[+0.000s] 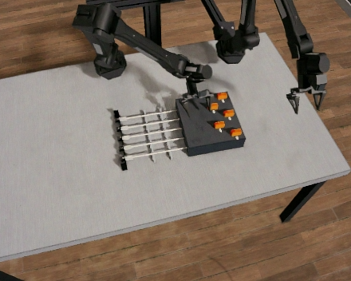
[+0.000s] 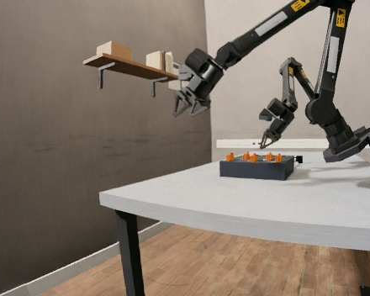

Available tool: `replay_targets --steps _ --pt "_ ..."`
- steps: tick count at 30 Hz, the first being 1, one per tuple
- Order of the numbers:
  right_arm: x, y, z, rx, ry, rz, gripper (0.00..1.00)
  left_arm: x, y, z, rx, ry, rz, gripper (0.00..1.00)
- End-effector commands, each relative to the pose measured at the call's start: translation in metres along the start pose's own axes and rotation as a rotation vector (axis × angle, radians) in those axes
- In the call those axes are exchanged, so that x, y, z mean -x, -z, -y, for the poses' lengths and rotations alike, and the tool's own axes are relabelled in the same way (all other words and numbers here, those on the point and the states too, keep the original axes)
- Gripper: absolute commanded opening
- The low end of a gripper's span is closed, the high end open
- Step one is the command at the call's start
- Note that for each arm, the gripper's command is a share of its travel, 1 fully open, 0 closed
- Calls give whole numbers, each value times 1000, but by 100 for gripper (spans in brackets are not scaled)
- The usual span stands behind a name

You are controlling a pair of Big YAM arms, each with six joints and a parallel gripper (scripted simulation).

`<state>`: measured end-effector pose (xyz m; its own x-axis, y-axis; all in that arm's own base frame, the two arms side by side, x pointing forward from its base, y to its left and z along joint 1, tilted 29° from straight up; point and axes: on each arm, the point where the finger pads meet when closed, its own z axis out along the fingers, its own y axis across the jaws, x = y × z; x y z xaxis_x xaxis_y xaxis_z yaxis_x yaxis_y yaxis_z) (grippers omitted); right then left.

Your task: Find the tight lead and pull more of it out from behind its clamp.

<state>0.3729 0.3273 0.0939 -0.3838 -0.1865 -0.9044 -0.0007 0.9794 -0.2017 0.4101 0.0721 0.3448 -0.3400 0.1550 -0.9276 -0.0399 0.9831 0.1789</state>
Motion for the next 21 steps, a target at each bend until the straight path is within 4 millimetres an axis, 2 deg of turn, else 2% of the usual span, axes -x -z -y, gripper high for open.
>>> replay_targets --steps 1,18,21 --pt "4 1 -2 4 -6 5 100 5 2 -1 2 -1 10 100" --pt "4 1 -2 4 -6 5 100 5 2 -1 2 -1 10 100" --pt "2 2 18 -9 43 -7 100 -3 2 15 -23 -28 16 100"
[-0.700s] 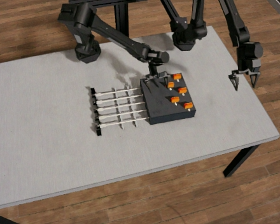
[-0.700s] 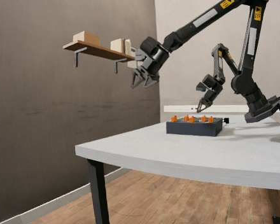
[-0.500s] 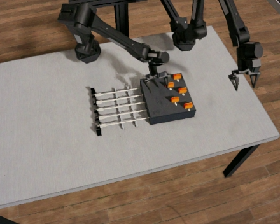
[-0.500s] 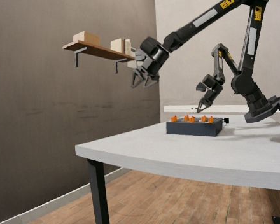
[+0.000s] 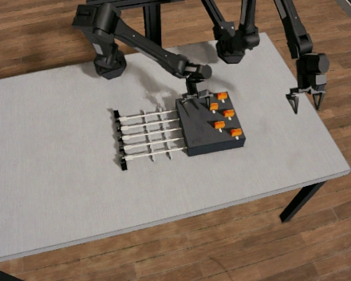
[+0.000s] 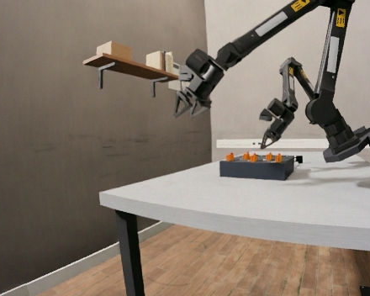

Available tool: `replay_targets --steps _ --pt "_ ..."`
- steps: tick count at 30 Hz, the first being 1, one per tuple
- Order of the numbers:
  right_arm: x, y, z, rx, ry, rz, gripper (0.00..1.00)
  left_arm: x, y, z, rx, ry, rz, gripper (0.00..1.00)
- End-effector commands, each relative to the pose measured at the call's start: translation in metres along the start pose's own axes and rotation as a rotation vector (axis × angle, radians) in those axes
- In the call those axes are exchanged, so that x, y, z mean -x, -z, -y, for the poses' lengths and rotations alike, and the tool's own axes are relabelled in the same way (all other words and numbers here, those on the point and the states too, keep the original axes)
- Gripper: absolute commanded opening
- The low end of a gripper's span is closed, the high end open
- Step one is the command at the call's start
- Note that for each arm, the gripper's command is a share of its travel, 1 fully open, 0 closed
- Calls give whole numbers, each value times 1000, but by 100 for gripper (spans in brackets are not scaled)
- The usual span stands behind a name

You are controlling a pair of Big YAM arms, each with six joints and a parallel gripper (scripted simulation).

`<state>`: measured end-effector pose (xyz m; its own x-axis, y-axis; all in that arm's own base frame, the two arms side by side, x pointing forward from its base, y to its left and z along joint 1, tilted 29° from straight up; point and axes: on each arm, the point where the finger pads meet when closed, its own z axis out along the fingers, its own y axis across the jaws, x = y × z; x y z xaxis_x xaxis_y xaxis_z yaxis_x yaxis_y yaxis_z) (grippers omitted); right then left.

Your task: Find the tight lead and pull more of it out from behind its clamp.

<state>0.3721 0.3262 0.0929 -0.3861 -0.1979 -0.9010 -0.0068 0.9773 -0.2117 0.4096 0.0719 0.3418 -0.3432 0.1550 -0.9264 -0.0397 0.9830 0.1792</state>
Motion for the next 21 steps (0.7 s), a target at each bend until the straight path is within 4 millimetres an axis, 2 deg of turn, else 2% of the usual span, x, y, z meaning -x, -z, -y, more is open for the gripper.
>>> replay_targets --steps 1,3,5,11,13,14,15,16,21 --pt "4 3 21 -9 45 -7 100 1 4 20 -30 -35 28 100" --pt "6 8 35 -1 80 -13 100 8 5 36 -54 -57 50 100" --pt "8 14 52 11 112 -22 100 1 4 61 -90 -84 54 100" --pt "13 35 109 66 179 -54 100 -14 22 157 -213 -191 111 100" --pt "13 35 109 66 179 -54 100 -14 22 157 -213 -191 111 100" --pt "14 38 117 74 187 -59 100 -6 27 176 -240 -208 134 100" --pt "15 41 125 82 194 -63 100 -7 36 194 -267 -225 155 100" --pt "15 44 132 90 200 -67 100 -25 44 212 -297 -250 153 100" --pt "18 54 159 121 222 -82 100 -50 85 274 -393 -323 217 100"
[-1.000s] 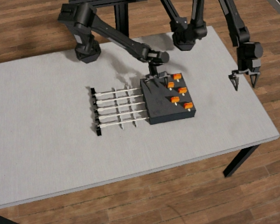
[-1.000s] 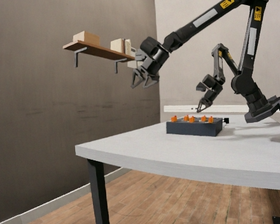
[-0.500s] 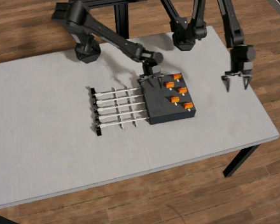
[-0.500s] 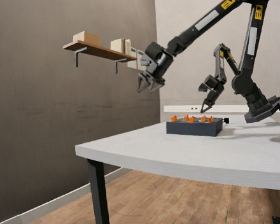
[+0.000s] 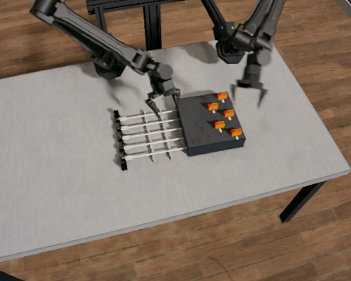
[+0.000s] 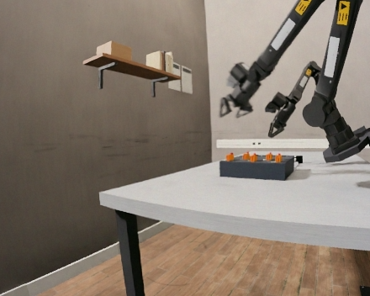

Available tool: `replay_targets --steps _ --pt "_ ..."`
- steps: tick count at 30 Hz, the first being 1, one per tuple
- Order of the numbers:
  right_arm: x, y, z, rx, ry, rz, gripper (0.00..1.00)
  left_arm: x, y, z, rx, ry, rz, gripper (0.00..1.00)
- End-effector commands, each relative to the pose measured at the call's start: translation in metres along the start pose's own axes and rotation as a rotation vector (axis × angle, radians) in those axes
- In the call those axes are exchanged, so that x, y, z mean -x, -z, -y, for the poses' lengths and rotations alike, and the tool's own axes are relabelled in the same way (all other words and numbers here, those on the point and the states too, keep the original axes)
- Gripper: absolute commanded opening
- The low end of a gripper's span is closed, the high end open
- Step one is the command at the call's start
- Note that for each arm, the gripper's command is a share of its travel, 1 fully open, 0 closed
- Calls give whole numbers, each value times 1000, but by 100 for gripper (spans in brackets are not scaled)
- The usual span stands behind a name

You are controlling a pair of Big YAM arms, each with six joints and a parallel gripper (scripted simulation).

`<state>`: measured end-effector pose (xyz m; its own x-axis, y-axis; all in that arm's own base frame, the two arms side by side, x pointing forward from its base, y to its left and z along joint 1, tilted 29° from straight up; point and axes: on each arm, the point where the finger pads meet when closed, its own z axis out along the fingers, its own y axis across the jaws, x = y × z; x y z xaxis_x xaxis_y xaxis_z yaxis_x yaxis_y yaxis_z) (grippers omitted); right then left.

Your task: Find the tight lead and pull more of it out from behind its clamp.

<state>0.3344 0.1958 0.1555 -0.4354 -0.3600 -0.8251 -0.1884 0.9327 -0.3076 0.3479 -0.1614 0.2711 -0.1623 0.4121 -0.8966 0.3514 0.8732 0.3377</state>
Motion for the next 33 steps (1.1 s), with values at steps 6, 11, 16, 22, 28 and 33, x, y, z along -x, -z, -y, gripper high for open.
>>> replay_targets --steps 6,11,16,22,28,33 --pt "-5 20 38 25 60 -21 100 9 57 124 -181 -129 168 100" --pt "5 25 46 36 50 -9 100 13 87 162 -252 -159 230 100" --pt "-4 27 48 48 56 -23 100 -19 136 205 -350 -219 298 100" --pt "2 29 46 56 49 -10 100 -20 178 230 -435 -226 373 100" --pt "1 29 46 56 50 -12 100 -26 186 234 -448 -235 381 100" --pt "3 27 45 56 44 -9 100 -25 186 234 -448 -231 382 100"
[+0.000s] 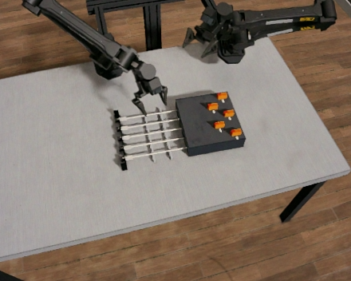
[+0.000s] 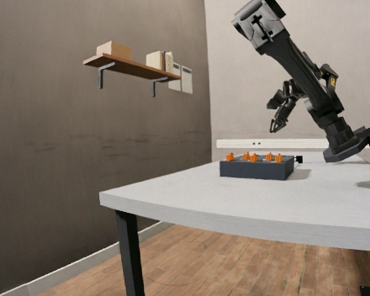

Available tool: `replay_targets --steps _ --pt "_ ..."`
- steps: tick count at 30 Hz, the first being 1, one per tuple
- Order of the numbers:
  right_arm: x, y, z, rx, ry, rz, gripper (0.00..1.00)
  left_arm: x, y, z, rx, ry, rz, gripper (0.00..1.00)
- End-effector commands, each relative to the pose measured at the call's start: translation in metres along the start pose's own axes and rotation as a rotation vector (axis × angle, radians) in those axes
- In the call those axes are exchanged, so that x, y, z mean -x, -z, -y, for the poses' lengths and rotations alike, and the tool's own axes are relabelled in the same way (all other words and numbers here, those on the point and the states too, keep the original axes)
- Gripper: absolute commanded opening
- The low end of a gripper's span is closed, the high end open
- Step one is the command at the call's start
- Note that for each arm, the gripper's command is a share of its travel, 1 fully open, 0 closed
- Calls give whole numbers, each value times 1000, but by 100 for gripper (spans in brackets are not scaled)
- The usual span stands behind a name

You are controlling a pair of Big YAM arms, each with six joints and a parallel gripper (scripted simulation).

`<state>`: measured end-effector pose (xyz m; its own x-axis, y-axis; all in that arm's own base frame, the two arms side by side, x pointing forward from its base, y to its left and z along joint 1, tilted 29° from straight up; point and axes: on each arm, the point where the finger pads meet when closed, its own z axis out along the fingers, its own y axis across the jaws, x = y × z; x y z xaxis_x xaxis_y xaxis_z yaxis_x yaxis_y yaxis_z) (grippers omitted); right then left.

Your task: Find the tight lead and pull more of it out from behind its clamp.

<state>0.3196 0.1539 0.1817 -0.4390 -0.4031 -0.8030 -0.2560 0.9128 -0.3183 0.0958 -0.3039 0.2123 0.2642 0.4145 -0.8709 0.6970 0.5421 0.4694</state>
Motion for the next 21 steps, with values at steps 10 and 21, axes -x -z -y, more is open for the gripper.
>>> replay_targets --steps 10,21 --pt "-29 -8 -2 32 193 -91 32 19 1 -2 -22 33 1 100" --pt "-79 -29 -25 245 686 -304 32 5 11 4 -166 -42 -155 100"
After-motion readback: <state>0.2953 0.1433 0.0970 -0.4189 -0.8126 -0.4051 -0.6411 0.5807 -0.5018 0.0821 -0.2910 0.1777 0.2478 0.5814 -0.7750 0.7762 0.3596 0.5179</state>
